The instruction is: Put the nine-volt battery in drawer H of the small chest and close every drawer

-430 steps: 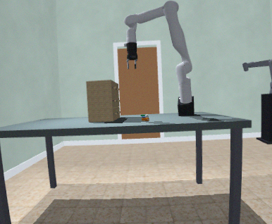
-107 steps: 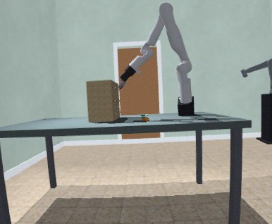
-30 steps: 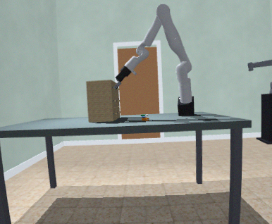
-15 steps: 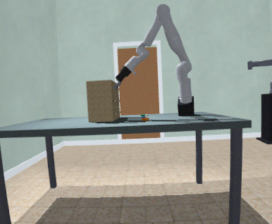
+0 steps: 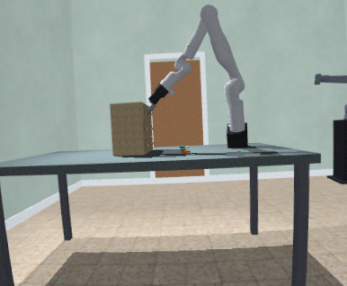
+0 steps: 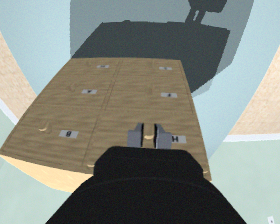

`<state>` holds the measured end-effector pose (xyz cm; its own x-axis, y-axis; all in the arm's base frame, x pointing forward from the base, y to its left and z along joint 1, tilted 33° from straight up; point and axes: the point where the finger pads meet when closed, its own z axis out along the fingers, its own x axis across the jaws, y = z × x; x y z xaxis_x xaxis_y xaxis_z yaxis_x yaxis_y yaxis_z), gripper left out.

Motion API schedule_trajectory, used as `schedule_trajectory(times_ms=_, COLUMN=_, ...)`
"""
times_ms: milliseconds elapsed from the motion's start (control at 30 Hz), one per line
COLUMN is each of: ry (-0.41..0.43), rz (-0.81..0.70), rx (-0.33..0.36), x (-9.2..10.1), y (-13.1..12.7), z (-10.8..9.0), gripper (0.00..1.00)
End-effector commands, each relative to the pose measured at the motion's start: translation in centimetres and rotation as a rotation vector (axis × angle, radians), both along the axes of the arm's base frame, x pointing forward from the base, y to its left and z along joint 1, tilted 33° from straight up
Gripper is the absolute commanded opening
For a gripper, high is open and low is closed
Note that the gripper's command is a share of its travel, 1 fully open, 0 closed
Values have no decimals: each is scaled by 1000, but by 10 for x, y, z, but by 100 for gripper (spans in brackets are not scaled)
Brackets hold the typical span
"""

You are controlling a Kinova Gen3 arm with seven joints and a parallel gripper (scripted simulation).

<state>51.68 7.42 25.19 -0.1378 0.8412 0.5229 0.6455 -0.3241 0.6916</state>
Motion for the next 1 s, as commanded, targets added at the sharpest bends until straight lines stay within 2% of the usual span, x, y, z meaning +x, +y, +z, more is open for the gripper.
schedule_trajectory(times_ms=0, ry=-1, rz=-1, rx=-1, x=-1, y=-1, z=0, gripper=37)
schedule_trajectory(times_ms=967, ry=-1, rz=-1, rx=-1, x=-37, y=-4, z=-5, gripper=37)
